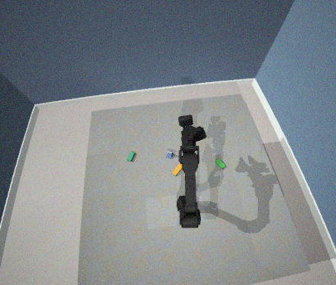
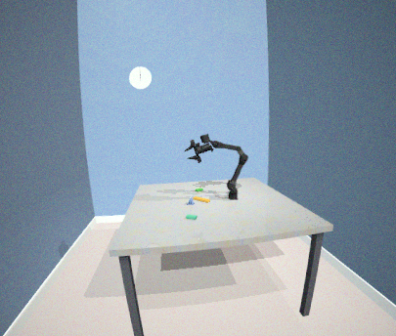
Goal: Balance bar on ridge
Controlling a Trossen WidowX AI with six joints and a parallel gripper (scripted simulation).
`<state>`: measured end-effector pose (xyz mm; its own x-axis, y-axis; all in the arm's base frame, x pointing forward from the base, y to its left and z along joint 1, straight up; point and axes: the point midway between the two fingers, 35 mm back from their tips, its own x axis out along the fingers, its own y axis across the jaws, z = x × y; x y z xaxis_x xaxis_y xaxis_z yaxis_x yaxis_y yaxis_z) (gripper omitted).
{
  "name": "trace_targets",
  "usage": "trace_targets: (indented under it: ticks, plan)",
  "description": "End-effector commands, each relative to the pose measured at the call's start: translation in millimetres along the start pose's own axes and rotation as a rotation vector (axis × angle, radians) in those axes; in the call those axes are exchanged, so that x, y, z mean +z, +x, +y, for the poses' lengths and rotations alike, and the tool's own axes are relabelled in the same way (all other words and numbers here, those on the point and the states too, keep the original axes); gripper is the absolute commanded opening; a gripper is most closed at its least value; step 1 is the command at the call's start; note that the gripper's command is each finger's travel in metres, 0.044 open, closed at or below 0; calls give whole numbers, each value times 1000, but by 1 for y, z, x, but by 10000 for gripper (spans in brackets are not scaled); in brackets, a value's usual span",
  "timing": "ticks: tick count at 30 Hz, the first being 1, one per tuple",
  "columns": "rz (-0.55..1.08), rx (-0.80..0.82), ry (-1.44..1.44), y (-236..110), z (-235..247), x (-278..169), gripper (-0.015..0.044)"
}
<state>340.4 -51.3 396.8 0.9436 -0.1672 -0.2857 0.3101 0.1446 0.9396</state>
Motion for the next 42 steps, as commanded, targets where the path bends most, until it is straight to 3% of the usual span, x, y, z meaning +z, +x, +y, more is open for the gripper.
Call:
trace_targets:
  ticks: [1, 9, 19, 31, 42]
  plan:
    - [102, -247, -138, 27, -67, -26, 315]
    - [331, -644, -380, 32, -177, -66, 315]
    - [687, -1071, -633, -13, -281, -96, 315]
    - [694, -1078, -637, -14, -284, -97, 315]
    - [694, -1078, -637, -1, -325, -105, 315]
